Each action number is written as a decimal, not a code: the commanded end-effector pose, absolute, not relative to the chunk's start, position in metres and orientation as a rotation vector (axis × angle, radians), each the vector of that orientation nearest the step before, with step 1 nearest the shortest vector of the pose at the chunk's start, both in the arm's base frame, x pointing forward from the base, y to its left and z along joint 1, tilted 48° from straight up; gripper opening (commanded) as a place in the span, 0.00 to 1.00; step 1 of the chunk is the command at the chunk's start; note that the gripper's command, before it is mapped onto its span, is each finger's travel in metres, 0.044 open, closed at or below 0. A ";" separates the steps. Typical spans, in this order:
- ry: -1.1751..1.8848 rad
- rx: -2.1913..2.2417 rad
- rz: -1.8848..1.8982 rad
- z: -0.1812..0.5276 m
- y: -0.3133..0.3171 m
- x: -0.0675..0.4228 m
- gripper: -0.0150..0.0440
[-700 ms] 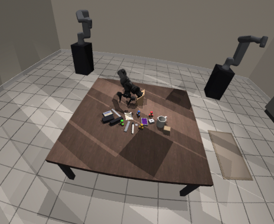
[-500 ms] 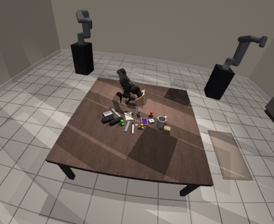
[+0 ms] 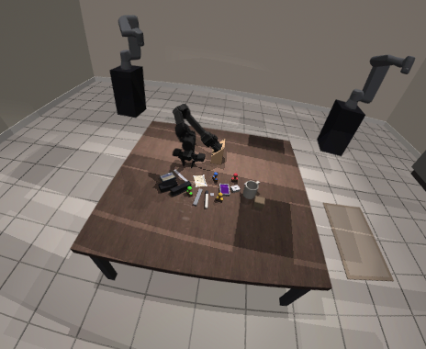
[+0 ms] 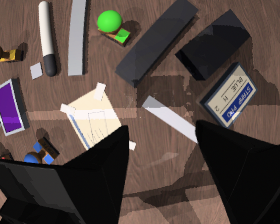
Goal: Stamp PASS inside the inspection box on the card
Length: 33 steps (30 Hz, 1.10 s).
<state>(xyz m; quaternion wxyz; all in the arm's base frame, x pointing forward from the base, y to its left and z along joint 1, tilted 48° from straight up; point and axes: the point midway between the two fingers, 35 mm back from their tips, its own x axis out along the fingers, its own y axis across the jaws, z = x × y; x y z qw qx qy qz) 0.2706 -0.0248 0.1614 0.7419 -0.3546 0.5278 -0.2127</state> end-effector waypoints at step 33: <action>1.358 -0.764 -0.496 0.105 -0.018 0.387 0.63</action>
